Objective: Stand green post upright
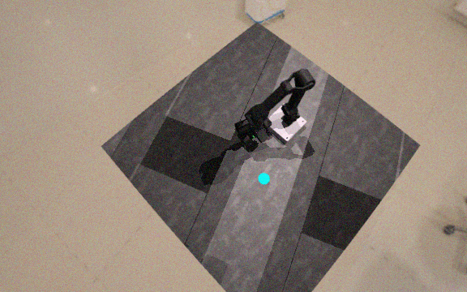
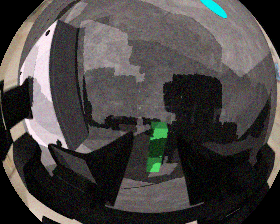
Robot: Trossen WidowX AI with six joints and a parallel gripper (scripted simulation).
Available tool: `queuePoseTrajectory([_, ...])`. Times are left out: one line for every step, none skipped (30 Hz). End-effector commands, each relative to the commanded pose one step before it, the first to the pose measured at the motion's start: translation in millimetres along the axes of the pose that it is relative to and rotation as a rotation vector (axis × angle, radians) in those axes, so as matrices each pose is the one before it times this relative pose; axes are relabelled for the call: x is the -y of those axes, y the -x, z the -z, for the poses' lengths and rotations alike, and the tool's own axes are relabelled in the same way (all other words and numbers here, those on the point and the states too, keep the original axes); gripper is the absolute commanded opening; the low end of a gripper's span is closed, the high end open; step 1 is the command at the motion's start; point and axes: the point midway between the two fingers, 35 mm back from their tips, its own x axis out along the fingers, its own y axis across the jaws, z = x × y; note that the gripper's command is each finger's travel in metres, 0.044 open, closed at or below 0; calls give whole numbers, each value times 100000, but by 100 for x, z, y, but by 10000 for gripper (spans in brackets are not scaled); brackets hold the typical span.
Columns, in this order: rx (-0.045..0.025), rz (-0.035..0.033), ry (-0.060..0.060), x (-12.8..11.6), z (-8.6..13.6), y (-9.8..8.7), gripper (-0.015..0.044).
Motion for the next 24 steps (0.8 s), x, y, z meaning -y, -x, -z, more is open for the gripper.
queuePoseTrajectory([116,900,300,101,-22,-431,180])
queuePoseTrajectory([0,0,0,0,0,0,154])
queuePoseTrajectory([0,0,0,0,0,0,127])
queuePoseTrajectory([0,0,0,0,0,0,101])
queuePoseTrajectory([0,0,0,0,0,0,75])
queuePoseTrajectory([0,0,0,0,0,0,49])
queuePoseTrajectory([0,0,0,0,0,0,23])
queuePoseTrajectory([0,0,0,0,0,0,23])
queuePoseTrajectory([0,0,0,0,0,0,23])
queuePoseTrajectory([0,0,0,0,0,0,23])
queuePoseTrajectory([0,1,0,14,3,45,23])
queuePoseTrajectory([-1,4,0,40,8,136,23])
queuePoseTrajectory([-1,7,0,64,13,227,23])
queuePoseTrajectory([-1,8,0,75,15,279,23])
queuePoseTrajectory([-1,8,0,71,14,282,23])
queuePoseTrajectory([-1,8,0,67,13,284,23])
queuePoseTrajectory([-1,7,0,63,13,286,23])
queuePoseTrajectory([-1,7,0,59,12,288,23])
queuePoseTrajectory([-1,6,0,55,11,289,23])
queuePoseTrajectory([-1,6,0,51,10,291,23])
queuePoseTrajectory([-1,6,0,47,9,293,23])
queuePoseTrajectory([-1,5,0,43,8,295,23])
queuePoseTrajectory([-1,5,0,39,8,296,23])
queuePoseTrajectory([-1,5,0,35,7,298,23])
